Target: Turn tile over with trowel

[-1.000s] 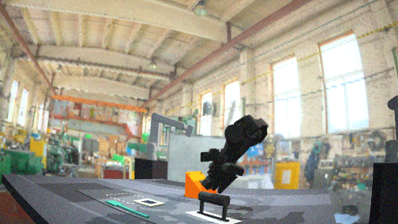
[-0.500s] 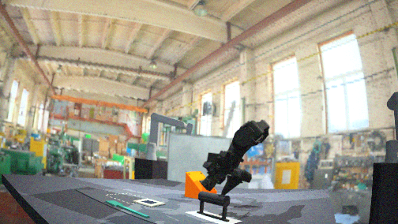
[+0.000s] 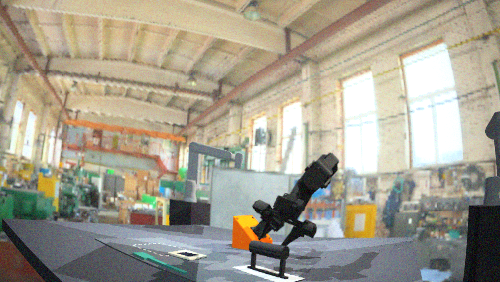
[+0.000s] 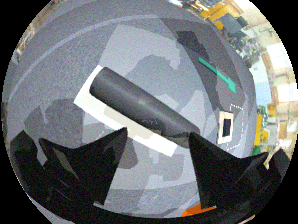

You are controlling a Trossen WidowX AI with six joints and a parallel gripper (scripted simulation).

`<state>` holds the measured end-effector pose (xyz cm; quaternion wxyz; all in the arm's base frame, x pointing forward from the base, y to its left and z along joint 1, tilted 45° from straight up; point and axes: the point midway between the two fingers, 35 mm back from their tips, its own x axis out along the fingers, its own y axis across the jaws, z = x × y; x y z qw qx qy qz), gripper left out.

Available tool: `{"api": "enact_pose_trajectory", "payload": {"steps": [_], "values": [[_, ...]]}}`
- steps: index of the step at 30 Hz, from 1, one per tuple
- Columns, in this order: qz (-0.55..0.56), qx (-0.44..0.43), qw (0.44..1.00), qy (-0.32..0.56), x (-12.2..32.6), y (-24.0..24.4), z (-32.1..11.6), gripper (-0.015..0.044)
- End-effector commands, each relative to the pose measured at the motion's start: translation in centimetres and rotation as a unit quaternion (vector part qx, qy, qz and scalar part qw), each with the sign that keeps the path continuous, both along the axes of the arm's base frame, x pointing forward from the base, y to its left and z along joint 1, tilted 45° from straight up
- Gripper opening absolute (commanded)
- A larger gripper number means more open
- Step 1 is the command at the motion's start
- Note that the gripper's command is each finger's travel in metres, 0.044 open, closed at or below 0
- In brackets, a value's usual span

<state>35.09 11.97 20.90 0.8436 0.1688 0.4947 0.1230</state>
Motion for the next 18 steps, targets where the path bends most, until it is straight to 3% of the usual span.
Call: {"api": "enact_pose_trajectory", "payload": {"steps": [1, 18], "values": [[0.043, -0.043, 0.997, -0.046, -0.25, -0.07, -0.07, 0.03], [0.197, -0.211, 0.936, -0.2, -0.94, -0.02, -0.33, 0.03]]}}
